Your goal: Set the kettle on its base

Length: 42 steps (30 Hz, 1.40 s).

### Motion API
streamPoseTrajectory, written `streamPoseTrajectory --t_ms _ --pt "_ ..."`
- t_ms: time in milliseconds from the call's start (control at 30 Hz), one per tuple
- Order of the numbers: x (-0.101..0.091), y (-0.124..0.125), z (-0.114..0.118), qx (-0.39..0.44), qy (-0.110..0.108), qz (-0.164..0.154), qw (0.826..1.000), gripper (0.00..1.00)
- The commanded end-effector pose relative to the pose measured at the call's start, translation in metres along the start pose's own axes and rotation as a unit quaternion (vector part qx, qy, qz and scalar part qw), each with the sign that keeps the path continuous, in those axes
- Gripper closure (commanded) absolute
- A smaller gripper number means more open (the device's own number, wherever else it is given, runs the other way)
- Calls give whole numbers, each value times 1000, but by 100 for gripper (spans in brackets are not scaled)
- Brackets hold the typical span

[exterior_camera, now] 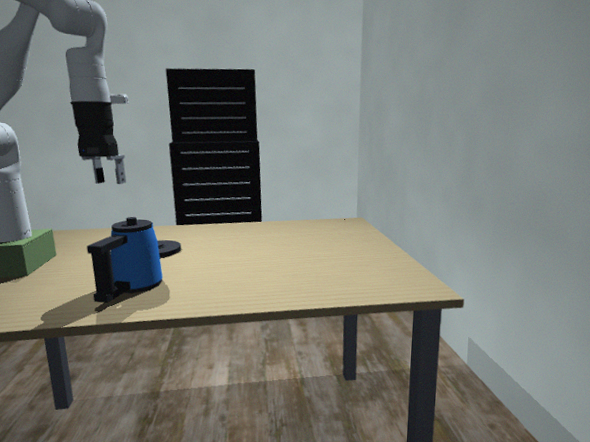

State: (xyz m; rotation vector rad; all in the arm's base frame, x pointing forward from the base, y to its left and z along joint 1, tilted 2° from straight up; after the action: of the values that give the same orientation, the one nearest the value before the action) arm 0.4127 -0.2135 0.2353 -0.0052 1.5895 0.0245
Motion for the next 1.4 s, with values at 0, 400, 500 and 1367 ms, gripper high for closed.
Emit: streamPoseTrajectory --t_ms 0,400,500,1367 --pt "-1 -3 -1 -3 3 -3 1000 0" --pt "-1 -3 -1 -3 3 -3 1000 0" --pt "-1 -3 -1 -3 3 -3 1000 0" --pt "1 -4 -5 -2 3 -3 1000 0"
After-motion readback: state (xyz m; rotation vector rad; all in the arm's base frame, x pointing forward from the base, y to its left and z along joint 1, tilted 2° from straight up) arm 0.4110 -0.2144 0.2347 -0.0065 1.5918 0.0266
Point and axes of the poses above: the point where the finger pads meet when closed, its own x axis out along the fingers, its own z axis across the jaws, y = z × x, the point moved 4 cm from there along -x, back along the fingers, and after that the axes turned 14 degrees about -x, right-handed, at the moved point
